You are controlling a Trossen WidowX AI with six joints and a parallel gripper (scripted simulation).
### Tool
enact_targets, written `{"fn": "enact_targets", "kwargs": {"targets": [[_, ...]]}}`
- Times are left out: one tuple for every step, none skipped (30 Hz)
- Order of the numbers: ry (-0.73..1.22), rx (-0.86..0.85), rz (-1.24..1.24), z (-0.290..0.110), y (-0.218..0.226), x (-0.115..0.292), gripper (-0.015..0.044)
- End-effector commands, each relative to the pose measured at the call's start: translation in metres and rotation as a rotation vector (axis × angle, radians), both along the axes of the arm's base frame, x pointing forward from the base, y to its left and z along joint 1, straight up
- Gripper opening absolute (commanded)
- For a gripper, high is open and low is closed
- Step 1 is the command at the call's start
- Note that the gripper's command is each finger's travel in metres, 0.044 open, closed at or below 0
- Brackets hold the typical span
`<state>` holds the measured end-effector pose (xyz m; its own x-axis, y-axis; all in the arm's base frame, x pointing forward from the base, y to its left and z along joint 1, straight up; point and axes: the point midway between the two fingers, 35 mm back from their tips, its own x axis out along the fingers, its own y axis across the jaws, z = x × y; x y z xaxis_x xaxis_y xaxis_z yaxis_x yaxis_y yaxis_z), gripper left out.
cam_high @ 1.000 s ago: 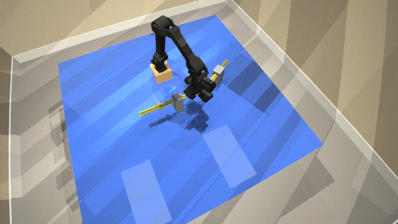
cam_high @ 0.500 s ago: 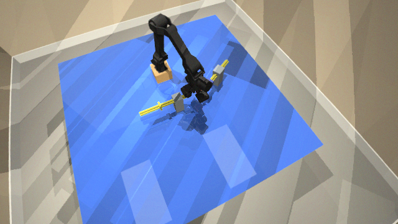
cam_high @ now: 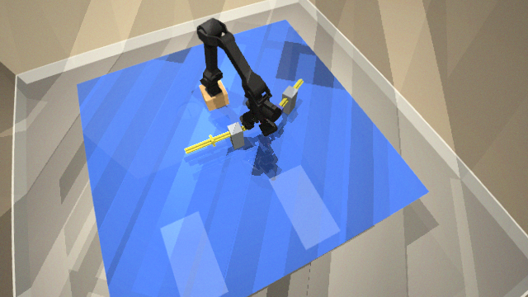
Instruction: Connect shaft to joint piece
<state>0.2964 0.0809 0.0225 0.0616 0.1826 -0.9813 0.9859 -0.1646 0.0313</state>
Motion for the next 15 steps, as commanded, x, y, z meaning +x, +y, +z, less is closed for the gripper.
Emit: {"fn": "enact_targets", "kwargs": {"targets": [[0.0, -0.001, 0.001, 0.0, 0.0, 0.0, 0.0079], [0.0, -0.001, 0.001, 0.0, 0.0, 0.0, 0.0105], [0.0, -0.001, 0.001, 0.0, 0.0, 0.0, 0.0131], [0.0, -0.001, 0.001, 0.0, 0.0, 0.0, 0.0147], [0.0, -0.001, 0.001, 0.0, 0.0, 0.0, 0.0147], [0.0, -0.001, 0.001, 0.0, 0.0, 0.0, 0.0147], [0.0, -0.001, 0.001, 0.0, 0.0, 0.0, 0.0173], [0.0, -0.001, 0.001, 0.0, 0.0, 0.0, 0.0199], [0.0, -0.001, 0.001, 0.0, 0.0, 0.0, 0.0226], [0.0, -0.001, 0.001, 0.0, 0.0, 0.0, 0.0252], [0.0, -0.001, 0.001, 0.0, 0.0, 0.0, 0.0278], [0.0, -0.001, 0.001, 0.0, 0.0, 0.0, 0.0304], [0.0, -0.001, 0.001, 0.0, 0.0, 0.0, 0.0331], [0.0, -0.001, 0.001, 0.0, 0.0, 0.0, 0.0357], [0.0, -0.001, 0.001, 0.0, 0.0, 0.0, 0.0383]]}}
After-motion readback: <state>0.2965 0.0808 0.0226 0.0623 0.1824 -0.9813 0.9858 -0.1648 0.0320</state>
